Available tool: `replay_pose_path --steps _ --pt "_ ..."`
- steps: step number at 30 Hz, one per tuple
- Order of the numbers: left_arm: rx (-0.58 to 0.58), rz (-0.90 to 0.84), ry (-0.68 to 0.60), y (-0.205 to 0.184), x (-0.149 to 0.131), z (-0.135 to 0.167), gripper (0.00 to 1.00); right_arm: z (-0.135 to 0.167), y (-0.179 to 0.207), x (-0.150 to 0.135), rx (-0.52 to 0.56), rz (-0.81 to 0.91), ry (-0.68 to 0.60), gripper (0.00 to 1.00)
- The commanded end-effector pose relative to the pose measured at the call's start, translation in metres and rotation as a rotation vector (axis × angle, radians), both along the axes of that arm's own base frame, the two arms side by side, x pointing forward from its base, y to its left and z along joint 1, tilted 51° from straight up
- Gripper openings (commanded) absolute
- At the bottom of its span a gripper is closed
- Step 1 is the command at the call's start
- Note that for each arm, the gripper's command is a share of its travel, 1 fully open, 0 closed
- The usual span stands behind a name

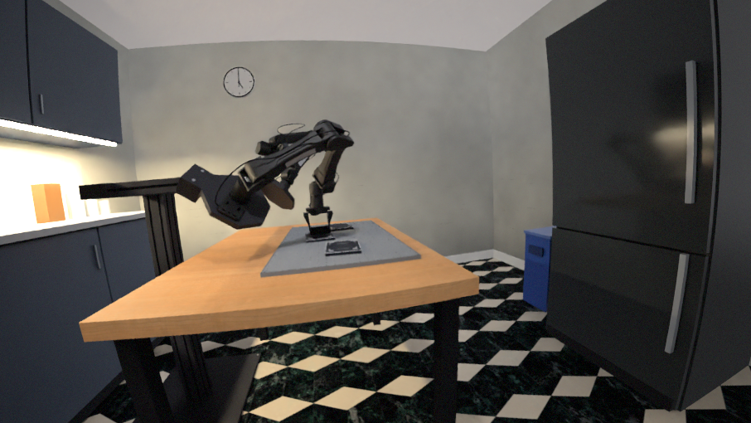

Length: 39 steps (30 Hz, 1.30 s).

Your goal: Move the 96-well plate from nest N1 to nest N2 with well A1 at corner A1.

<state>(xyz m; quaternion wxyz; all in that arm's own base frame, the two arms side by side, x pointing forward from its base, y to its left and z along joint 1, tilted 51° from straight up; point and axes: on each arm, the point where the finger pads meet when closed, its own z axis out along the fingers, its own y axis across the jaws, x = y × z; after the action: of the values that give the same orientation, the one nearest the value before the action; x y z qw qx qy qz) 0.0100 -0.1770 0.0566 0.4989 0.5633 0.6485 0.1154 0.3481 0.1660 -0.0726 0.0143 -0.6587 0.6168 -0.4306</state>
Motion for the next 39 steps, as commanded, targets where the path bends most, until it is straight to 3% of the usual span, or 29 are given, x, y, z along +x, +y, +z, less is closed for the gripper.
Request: replay_pose_path --steps 1,10,31,39 --pt "-0.020 -0.016 0.003 -0.008 -0.010 0.004 1.00 -0.005 0.006 -0.001 0.010 0.015 0.011 0.78" --pt "-0.020 -0.016 0.003 -0.008 -0.010 0.004 1.00 0.000 0.002 -0.001 -0.001 0.007 0.000 0.78" --pt "-0.020 -0.016 0.003 -0.008 -0.010 0.004 1.00 -0.026 -0.018 0.013 -0.017 0.002 0.039 0.78" --pt "-0.020 -0.016 0.003 -0.008 -0.010 0.004 1.00 -0.002 -0.001 0.016 -0.014 0.002 0.026 0.78"
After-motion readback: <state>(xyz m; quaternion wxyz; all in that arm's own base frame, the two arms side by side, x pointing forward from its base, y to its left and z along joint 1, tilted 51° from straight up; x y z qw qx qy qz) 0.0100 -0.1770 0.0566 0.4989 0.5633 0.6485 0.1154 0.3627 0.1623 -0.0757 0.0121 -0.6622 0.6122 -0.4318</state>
